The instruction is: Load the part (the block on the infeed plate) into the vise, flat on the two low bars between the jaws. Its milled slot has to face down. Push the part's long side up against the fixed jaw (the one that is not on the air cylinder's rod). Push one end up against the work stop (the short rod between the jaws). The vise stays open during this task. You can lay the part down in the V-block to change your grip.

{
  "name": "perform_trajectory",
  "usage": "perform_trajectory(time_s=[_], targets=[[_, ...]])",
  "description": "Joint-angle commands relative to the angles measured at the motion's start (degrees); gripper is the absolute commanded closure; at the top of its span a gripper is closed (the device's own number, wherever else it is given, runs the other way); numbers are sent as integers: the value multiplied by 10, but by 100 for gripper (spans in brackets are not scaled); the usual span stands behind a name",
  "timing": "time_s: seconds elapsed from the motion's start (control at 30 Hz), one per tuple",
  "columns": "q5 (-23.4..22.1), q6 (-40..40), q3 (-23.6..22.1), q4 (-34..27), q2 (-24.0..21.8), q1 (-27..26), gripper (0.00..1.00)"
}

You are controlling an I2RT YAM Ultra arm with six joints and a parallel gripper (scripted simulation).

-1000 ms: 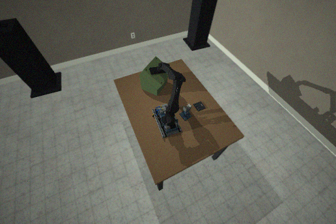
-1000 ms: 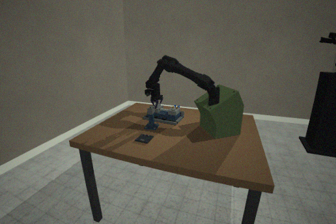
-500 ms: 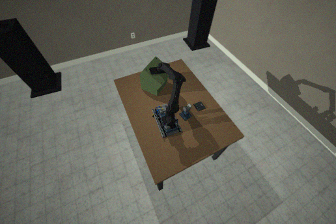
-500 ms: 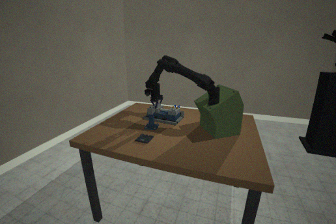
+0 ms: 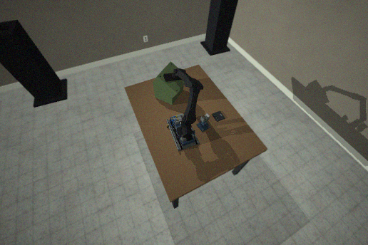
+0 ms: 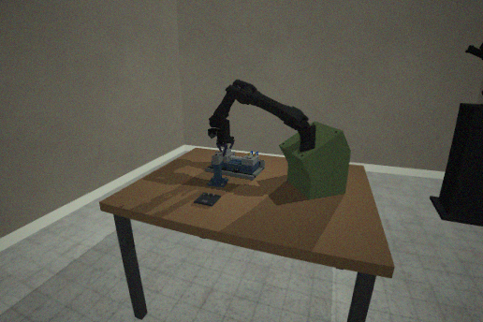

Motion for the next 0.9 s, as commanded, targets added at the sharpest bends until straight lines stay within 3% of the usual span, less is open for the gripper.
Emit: perform_trajectory(time_s=[0.0,0.87], targets=[[1,-4,26,-7,-16,-10,100],[1,-4,26,-7,-16,-10,100]])
